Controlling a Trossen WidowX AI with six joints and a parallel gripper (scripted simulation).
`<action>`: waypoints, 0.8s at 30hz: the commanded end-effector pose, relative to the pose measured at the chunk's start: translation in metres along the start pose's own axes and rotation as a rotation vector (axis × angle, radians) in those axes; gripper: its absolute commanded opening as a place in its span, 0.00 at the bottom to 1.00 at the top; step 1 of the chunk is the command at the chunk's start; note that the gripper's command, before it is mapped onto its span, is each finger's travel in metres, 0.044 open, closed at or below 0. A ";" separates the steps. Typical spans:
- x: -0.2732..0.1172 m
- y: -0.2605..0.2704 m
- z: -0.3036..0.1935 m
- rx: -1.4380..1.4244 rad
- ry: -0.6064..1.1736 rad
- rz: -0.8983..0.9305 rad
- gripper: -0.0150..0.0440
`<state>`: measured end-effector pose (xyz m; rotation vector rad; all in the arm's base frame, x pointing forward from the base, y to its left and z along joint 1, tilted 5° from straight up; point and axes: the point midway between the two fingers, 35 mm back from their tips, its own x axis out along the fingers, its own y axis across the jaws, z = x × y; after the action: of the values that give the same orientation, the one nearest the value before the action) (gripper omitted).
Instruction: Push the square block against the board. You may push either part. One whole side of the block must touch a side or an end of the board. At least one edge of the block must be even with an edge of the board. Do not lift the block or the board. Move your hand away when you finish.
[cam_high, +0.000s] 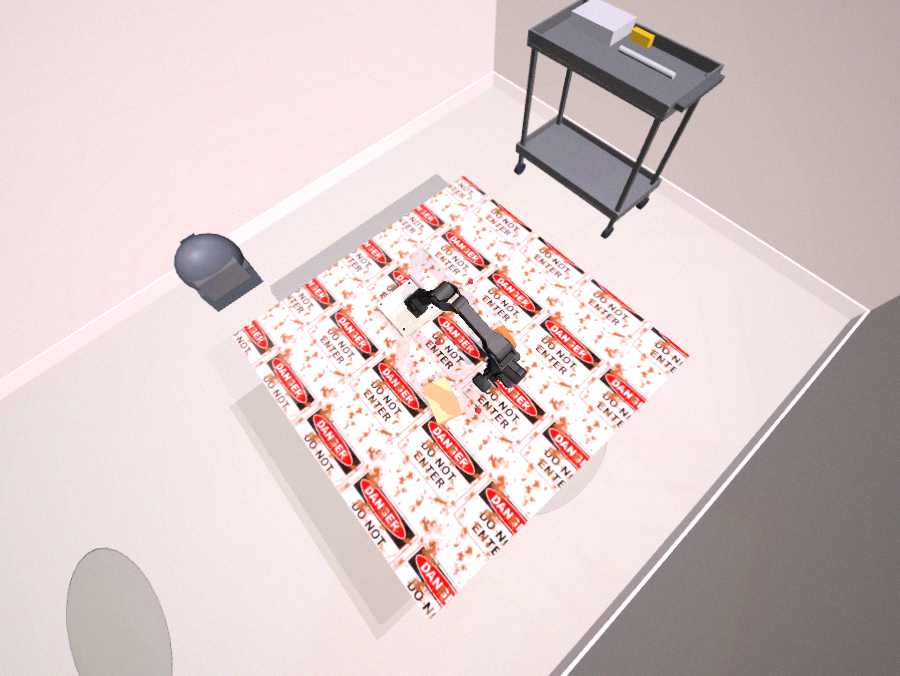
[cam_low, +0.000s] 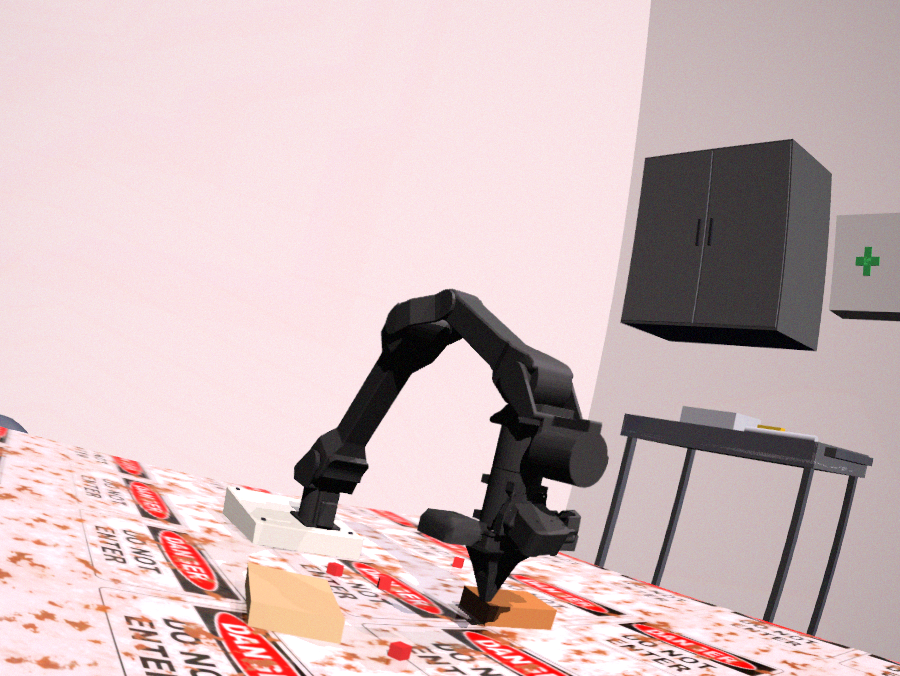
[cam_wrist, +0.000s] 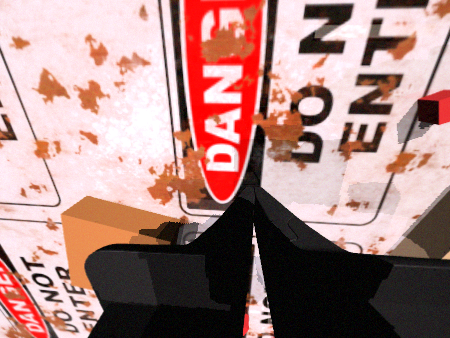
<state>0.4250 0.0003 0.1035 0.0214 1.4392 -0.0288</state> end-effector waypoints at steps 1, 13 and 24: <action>0.001 0.019 0.000 -0.131 0.005 -0.001 0.25; 0.001 0.082 -0.008 -0.540 0.006 0.007 0.25; -0.001 0.137 -0.024 -0.915 0.003 0.014 0.25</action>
<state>0.4091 0.1251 0.1026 -0.6360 1.3612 0.5704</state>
